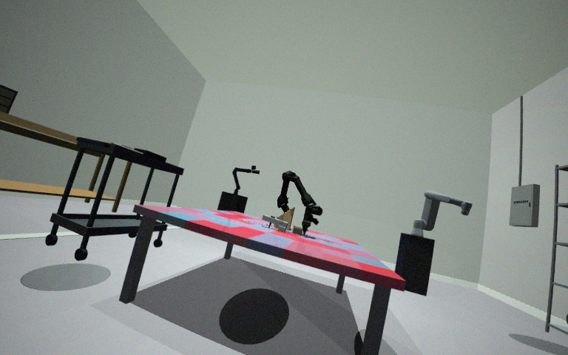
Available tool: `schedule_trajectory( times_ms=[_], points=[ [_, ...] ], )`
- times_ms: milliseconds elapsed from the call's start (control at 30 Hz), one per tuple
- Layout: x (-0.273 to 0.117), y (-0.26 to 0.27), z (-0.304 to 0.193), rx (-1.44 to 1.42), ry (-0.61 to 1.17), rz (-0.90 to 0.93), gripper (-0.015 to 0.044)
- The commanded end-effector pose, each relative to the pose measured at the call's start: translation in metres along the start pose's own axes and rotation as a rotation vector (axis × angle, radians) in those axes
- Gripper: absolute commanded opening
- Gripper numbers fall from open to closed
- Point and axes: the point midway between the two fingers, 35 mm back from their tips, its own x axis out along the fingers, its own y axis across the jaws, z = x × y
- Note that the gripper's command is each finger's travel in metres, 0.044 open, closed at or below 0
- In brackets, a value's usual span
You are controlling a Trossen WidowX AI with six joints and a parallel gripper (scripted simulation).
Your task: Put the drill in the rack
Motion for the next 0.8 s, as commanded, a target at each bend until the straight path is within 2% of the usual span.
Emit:
schedule_trajectory(
  times_ms=[0,767],
  points=[
    [0.0067,0.0027,-0.002,-0.011,0.014,0.004,0.0],
    [0.0095,0.005,-0.0039,-0.011,0.014,0.004,0.0]
  ],
)
